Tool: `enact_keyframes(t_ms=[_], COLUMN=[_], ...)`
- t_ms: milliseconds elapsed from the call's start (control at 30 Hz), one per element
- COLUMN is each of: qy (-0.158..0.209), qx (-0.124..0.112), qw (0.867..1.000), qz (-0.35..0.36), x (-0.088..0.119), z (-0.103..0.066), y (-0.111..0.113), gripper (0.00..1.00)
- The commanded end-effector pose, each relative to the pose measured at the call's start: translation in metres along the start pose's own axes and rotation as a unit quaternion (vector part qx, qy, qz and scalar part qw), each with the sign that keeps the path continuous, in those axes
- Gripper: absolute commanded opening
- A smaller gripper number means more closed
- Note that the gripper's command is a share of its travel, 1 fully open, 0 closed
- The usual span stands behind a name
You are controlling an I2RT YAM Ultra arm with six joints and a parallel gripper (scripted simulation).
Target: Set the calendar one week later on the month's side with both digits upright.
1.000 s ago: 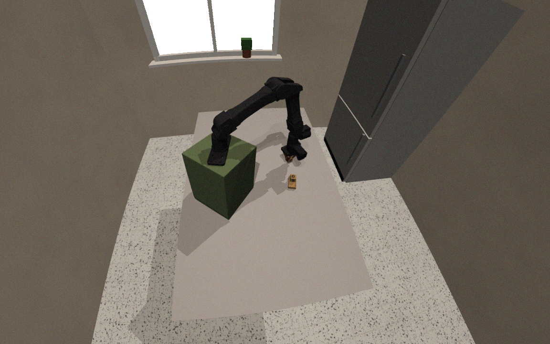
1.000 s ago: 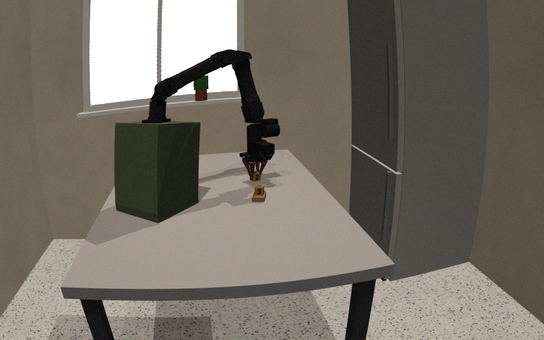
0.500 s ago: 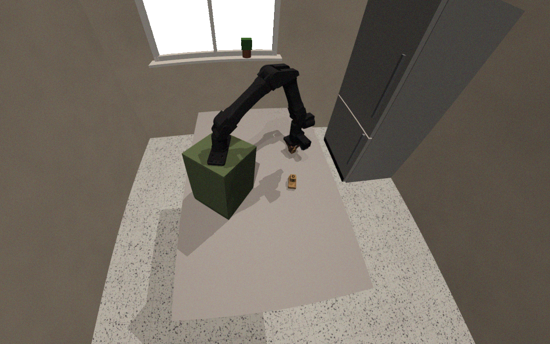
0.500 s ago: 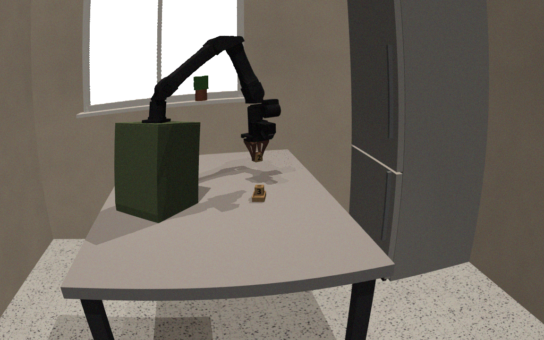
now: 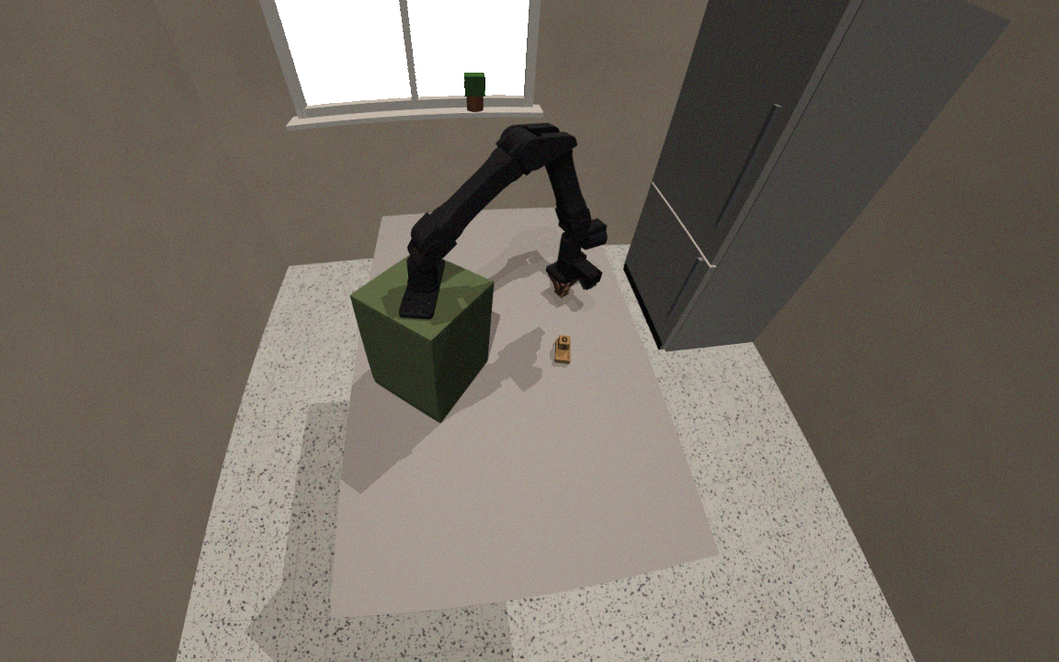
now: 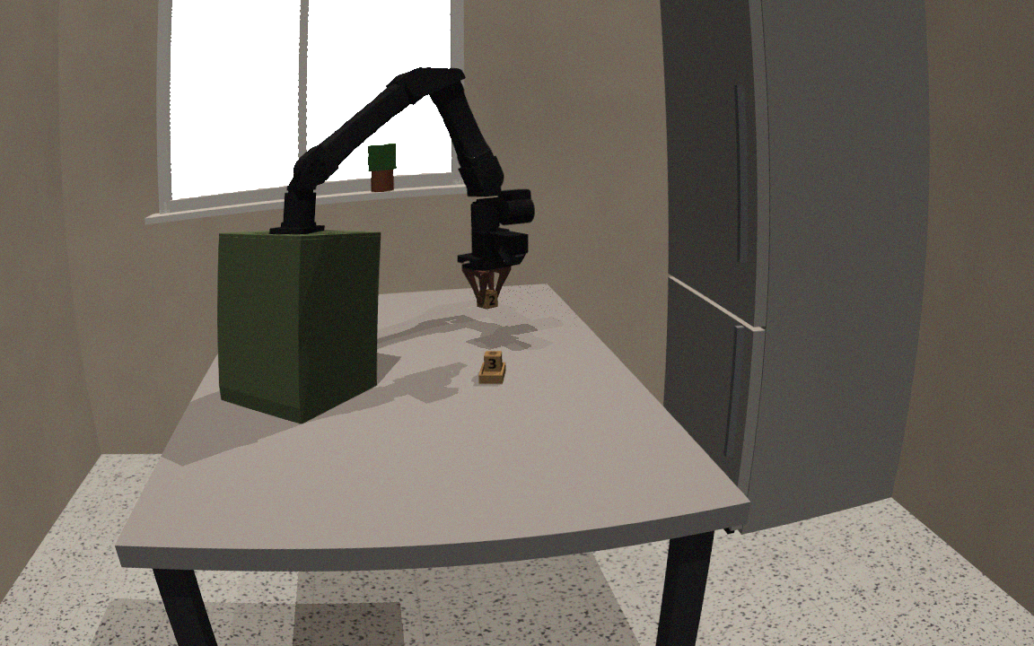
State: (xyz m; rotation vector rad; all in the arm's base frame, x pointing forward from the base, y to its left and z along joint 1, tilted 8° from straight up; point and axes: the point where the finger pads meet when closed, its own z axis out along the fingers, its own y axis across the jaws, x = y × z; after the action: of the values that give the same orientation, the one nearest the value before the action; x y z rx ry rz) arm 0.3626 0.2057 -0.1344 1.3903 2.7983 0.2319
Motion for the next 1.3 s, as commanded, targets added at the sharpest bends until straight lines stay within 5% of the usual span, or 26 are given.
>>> enact_keyframes(t_ms=[0,533,700,1267], qy=[-0.003,-0.004,-0.005,-0.005], qx=[-0.004,-0.003,-0.003,-0.003], qw=[0.998,0.947,0.916,0.915], qz=[-0.067,-0.322,-0.401,-0.404], x=[-0.008,-0.033,-0.041,-0.041], z=[-0.004,-0.004,-0.004,-0.003], y=[0.002,-0.002,-0.004,-0.004], gripper=[0.27,0.27,0.27,0.27])
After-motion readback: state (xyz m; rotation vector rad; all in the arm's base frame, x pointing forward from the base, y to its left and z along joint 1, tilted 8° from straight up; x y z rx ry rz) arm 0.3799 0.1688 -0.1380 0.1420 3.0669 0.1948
